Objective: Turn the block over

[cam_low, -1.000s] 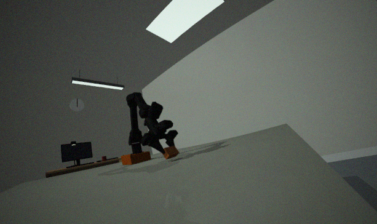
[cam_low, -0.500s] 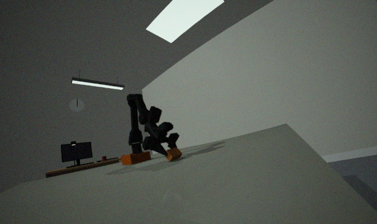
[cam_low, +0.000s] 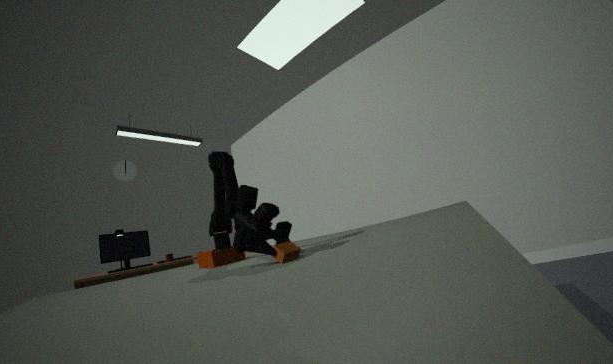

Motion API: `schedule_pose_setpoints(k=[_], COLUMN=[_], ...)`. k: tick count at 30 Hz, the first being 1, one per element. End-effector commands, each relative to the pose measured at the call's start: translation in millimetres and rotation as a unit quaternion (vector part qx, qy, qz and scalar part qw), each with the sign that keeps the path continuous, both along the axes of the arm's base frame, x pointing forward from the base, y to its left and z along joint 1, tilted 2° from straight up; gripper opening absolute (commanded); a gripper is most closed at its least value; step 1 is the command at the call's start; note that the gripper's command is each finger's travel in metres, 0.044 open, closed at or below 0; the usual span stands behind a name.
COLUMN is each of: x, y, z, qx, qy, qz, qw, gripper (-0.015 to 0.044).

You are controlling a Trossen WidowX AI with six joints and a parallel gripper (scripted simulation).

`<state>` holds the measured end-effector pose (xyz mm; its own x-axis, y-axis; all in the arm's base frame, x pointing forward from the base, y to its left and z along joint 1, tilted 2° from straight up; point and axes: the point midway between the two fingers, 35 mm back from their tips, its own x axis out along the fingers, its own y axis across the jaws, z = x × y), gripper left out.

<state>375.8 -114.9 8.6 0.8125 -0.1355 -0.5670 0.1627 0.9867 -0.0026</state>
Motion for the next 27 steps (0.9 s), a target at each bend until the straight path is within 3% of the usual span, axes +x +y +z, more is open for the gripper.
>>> schedule_pose_setpoints(k=[1, 14, 27], x=[-6.6, -21.8, -23.4], y=[2.3, 8.1, 8.6], z=[-10.9, -6.9, -3.1], qx=[0.002, -0.014, -0.017], qy=[-0.018, -0.104, -0.120], qz=[-0.001, 0.003, 0.003], qw=[1.000, 0.994, 0.993], gripper=[0.0000, 0.0000, 0.0000])
